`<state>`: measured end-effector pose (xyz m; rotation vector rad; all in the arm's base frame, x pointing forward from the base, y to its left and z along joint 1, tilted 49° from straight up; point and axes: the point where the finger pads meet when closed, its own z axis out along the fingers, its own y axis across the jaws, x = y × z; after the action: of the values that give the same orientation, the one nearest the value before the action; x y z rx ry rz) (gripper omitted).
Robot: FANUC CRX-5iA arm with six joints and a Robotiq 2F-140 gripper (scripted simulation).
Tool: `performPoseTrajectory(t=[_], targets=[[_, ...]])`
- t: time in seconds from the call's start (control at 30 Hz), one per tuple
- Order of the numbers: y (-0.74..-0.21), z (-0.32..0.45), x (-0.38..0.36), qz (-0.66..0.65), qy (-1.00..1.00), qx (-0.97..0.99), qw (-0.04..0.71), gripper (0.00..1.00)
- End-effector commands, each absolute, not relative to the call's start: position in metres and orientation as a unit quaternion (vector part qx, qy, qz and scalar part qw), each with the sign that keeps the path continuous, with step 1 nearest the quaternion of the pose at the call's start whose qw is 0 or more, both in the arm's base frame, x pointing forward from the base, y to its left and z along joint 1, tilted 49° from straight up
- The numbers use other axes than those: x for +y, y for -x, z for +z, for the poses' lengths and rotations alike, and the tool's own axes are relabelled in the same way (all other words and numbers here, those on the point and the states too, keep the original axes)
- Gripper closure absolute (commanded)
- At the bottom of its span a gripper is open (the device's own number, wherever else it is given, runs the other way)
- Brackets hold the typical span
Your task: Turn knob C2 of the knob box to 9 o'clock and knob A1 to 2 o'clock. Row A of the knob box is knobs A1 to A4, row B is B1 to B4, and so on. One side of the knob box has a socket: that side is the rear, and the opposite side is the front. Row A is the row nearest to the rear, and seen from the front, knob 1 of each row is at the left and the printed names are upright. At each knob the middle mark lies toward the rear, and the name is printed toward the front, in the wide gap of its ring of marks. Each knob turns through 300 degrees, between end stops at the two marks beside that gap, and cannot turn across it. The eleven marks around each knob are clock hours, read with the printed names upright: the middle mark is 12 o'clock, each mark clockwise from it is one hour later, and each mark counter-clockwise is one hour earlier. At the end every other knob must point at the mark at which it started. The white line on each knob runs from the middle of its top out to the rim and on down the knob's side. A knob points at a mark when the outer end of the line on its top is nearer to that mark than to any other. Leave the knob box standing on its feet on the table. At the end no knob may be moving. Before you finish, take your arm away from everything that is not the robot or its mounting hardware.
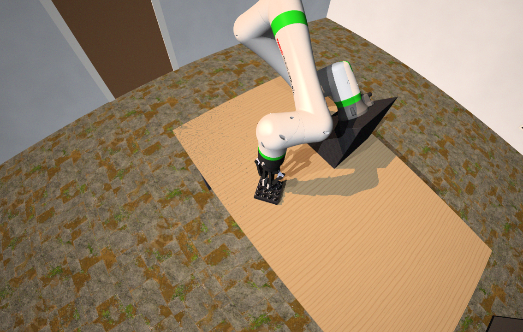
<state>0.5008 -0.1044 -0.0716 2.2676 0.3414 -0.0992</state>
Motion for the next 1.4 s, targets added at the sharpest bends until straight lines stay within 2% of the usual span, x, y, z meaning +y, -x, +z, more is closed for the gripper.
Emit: performPoseTrajectory(t=[0.0,1.37], targets=[[-0.501,-0.072,-0.104,-0.039,-0.901,0.136,0.411,0.88],[-0.499,-0.047,-0.076,-0.039,-0.901,0.136,0.411,0.88]])
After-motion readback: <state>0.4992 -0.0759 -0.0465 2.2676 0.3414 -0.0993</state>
